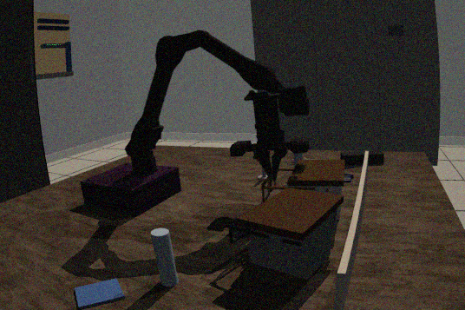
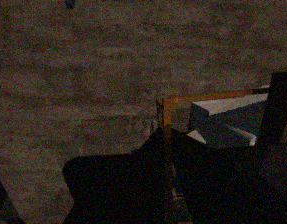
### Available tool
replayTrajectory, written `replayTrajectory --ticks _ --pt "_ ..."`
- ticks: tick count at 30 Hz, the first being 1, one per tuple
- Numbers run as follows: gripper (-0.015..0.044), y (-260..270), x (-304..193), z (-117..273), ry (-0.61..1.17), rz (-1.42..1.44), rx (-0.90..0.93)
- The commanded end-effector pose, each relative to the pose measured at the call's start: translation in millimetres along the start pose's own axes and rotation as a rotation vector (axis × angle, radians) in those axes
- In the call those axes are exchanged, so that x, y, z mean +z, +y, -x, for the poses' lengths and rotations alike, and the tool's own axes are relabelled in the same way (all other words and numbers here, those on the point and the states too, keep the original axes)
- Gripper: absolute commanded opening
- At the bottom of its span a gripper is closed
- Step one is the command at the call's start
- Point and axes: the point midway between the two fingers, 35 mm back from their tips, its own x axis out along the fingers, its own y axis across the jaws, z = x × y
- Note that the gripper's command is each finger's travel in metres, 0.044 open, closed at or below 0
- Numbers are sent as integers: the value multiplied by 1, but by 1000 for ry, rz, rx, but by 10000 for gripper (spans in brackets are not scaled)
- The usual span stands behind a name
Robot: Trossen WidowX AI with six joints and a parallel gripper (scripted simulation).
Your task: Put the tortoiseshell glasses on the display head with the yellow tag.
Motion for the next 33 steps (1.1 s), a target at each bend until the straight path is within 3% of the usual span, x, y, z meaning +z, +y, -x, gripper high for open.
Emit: replayTrajectory --ticks 1,33 --pt "0 -8 -1 2 5 2 -11" --pt "0 -27 -1 0 5 2 -13"
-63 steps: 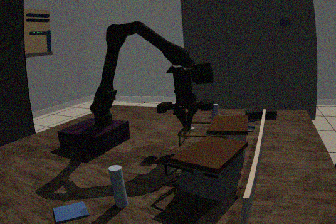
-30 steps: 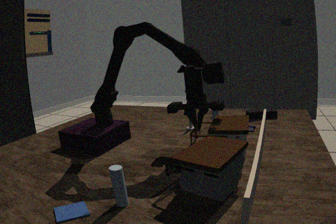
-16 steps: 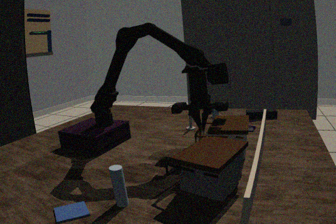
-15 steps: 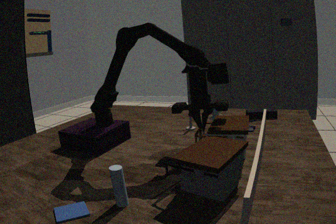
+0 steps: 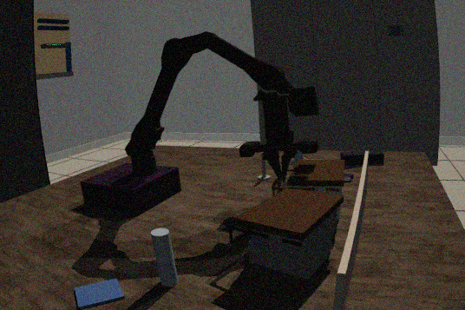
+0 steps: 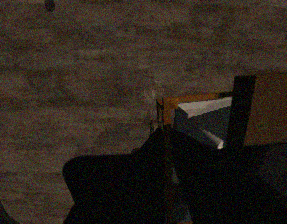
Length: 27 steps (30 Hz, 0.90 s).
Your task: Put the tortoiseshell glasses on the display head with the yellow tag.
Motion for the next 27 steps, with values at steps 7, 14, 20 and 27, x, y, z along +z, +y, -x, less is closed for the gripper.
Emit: replayTrajectory --ticks 7,14,20,27 --pt "0 -4 -1 2 5 3 -8" --pt "0 -4 -1 2 5 3 -8" --pt "0 -3 -1 2 5 3 -8" --pt "0 -3 -1 0 5 3 -8"
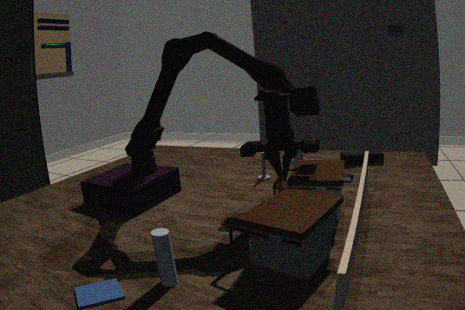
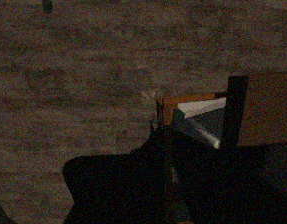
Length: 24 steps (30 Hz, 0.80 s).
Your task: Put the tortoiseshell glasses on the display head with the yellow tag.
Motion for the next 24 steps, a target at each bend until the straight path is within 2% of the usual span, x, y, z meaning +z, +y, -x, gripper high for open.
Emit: replayTrajectory --ticks 1,14,18,24 --pt "0 0 -1 0 5 3 -2" --pt "0 0 -1 -5 5 3 -2" --pt "105 0 0 -4 0 0 -2" --pt "107 0 0 -4 0 0 -2"
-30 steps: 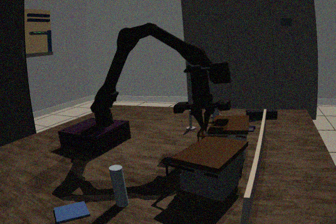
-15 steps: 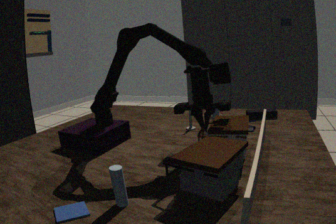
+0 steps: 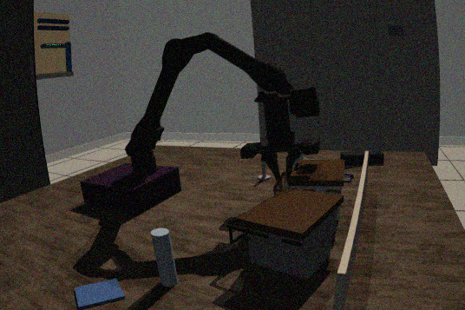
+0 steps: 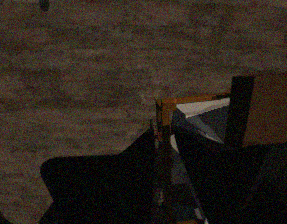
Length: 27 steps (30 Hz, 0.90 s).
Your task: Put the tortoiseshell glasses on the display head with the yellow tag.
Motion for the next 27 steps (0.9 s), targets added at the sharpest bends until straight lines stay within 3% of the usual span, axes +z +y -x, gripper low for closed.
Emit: replayTrajectory --ticks 1,10,27 --pt "107 0 0 0 0 0 0" --pt "107 -2 -1 31 -8 1 66" --pt "107 16 -1 37 -9 1 70"
